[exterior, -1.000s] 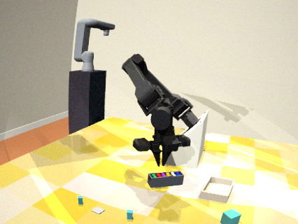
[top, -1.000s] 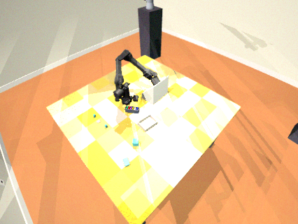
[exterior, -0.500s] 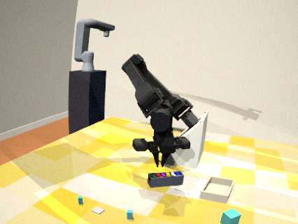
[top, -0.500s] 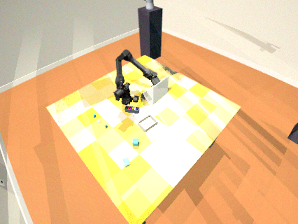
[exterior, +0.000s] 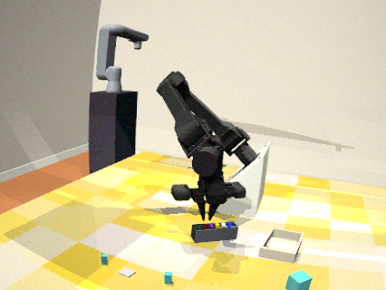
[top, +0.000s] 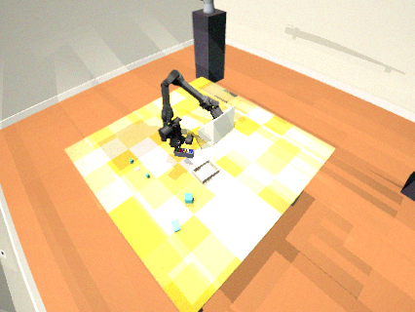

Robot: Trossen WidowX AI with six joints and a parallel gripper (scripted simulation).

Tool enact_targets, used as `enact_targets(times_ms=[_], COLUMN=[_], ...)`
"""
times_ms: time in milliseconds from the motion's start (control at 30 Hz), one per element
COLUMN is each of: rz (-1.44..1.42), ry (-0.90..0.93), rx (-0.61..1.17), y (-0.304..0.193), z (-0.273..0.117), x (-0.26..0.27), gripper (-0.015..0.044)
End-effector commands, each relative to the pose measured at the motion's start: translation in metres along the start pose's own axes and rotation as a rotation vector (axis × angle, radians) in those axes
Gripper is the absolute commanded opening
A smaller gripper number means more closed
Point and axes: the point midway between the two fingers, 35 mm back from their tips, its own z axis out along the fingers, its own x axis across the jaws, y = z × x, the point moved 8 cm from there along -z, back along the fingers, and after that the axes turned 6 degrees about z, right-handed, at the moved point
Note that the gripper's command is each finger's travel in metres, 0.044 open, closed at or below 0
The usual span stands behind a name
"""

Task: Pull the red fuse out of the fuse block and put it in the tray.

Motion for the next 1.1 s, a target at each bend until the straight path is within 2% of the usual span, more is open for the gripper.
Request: enact_targets(times_ms=[0, 1067], rz=[-0.01, -0.01], ry=[-0.002, -0.003], rx=[0.006, 0.007], y=[-0.001, -0.001], z=[0.006, 0.023], x=[0.002, 0.002], gripper=[0.0064, 0.0064])
